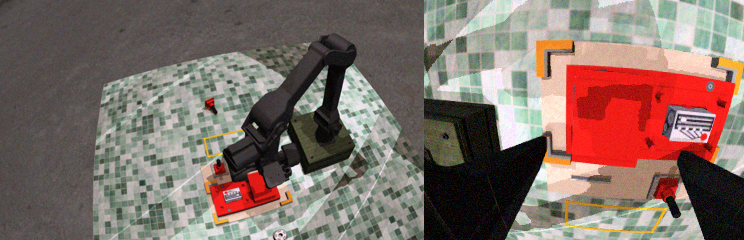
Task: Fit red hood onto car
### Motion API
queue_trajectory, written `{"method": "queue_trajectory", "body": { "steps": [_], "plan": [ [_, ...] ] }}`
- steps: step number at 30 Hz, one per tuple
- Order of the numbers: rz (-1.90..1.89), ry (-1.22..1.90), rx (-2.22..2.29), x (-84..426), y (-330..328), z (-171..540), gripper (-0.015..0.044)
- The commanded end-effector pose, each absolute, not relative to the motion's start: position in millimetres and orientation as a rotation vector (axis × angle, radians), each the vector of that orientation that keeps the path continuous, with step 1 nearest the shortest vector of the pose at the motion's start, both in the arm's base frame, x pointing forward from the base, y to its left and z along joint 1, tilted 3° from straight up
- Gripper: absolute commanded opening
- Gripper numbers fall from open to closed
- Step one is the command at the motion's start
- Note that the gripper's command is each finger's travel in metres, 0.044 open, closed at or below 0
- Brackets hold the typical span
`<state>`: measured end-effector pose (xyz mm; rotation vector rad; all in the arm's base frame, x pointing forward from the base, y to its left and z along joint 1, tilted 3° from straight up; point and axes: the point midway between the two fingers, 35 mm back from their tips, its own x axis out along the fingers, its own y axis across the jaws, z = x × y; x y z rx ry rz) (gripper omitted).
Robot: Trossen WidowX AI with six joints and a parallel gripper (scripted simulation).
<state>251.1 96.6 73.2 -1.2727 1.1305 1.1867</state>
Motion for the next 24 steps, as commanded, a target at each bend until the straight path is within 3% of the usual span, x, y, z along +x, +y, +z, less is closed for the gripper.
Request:
{"method": "queue_trajectory", "body": {
  "steps": [1, 24],
  "plan": [
    [1.191, 1.133, -1.280, 251.1, 96.1, 69.0, 0.0440],
    [1.191, 1.134, -1.280, 252.9, 96.3, 50.9, 0.0440]
  ]
}}
